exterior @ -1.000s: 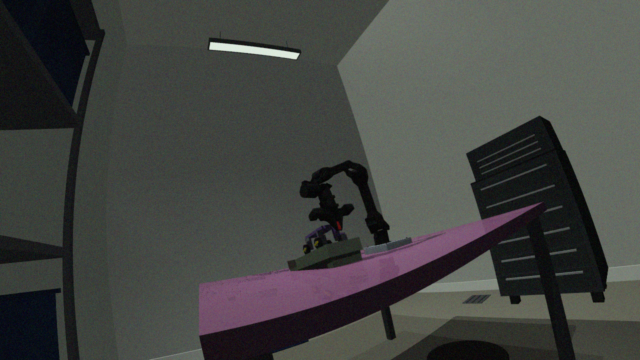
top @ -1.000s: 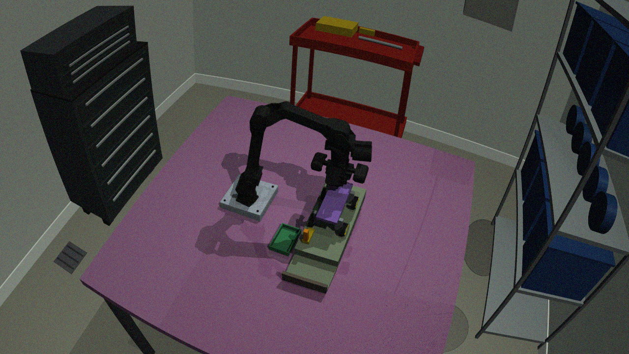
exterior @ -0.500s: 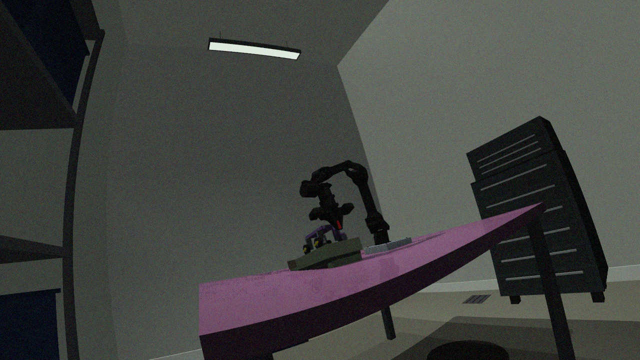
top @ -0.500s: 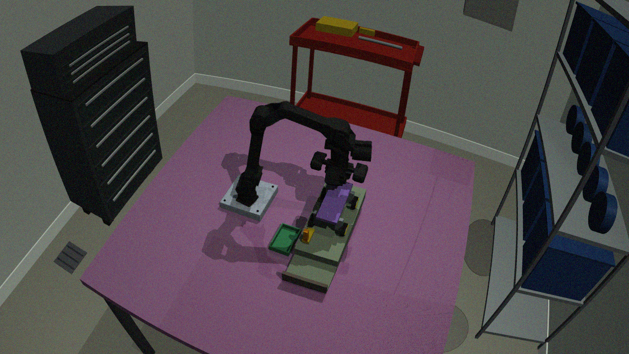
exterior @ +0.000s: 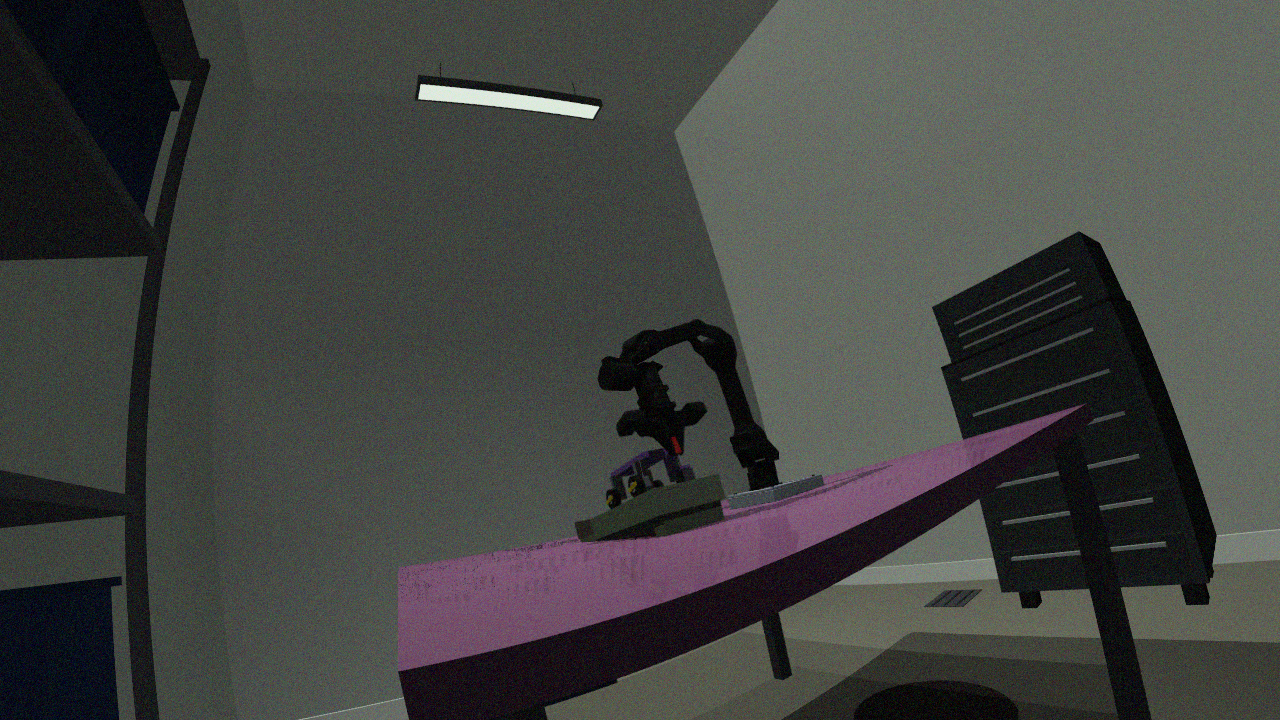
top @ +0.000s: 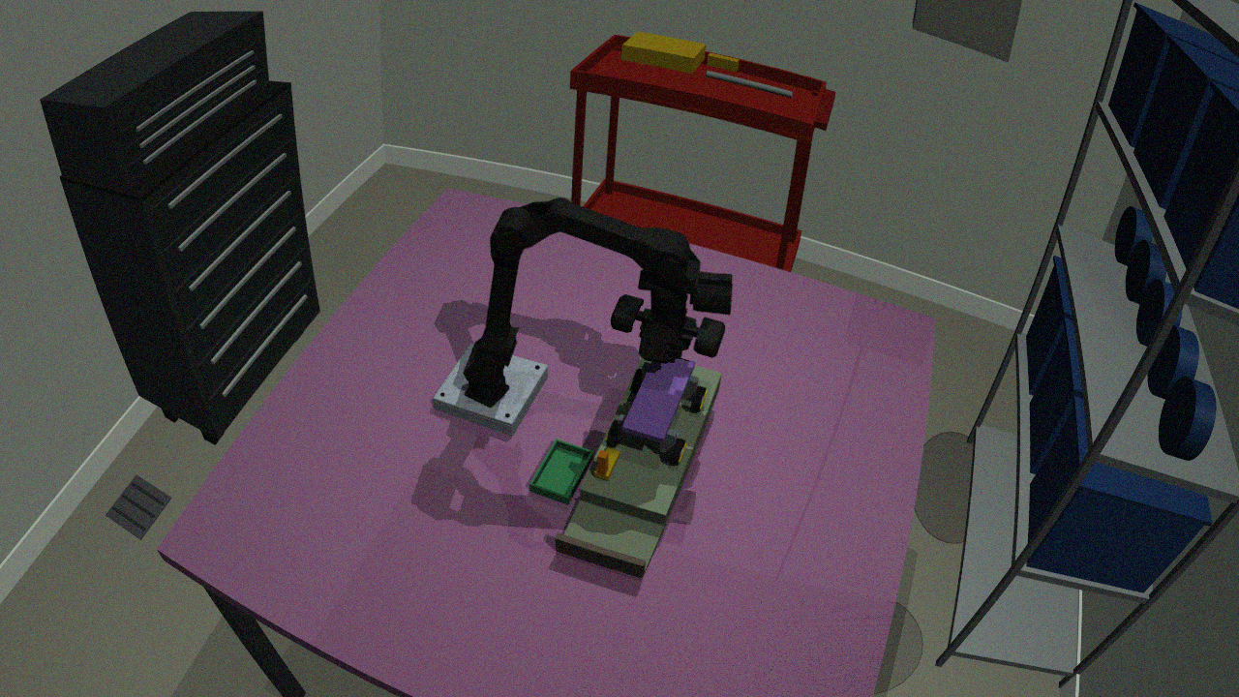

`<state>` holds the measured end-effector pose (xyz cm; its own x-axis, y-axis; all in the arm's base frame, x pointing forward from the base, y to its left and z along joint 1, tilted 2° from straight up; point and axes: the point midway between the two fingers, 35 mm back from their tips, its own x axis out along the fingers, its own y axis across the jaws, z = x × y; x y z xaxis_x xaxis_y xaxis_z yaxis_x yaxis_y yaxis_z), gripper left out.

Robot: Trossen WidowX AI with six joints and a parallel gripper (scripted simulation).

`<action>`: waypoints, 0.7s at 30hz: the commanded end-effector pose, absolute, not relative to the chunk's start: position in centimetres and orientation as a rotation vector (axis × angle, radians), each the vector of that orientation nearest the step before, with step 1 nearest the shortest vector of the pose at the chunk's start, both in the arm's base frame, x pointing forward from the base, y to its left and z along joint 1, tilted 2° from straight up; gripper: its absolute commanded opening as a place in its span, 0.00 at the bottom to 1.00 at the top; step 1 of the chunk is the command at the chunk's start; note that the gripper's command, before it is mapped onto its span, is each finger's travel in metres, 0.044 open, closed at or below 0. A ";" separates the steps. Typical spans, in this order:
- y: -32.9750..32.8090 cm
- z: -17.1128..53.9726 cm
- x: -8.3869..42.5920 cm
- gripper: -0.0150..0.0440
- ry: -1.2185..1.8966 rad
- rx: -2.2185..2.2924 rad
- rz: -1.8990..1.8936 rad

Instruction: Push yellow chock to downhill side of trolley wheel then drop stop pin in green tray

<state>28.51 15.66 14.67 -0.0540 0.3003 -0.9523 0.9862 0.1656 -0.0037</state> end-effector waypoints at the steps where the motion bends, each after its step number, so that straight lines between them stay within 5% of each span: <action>1: 15.6 15.2 28.5 0.25 1.528 1.289 -0.938; 21: 15.3 16.4 28.6 0.25 1.528 1.289 -0.938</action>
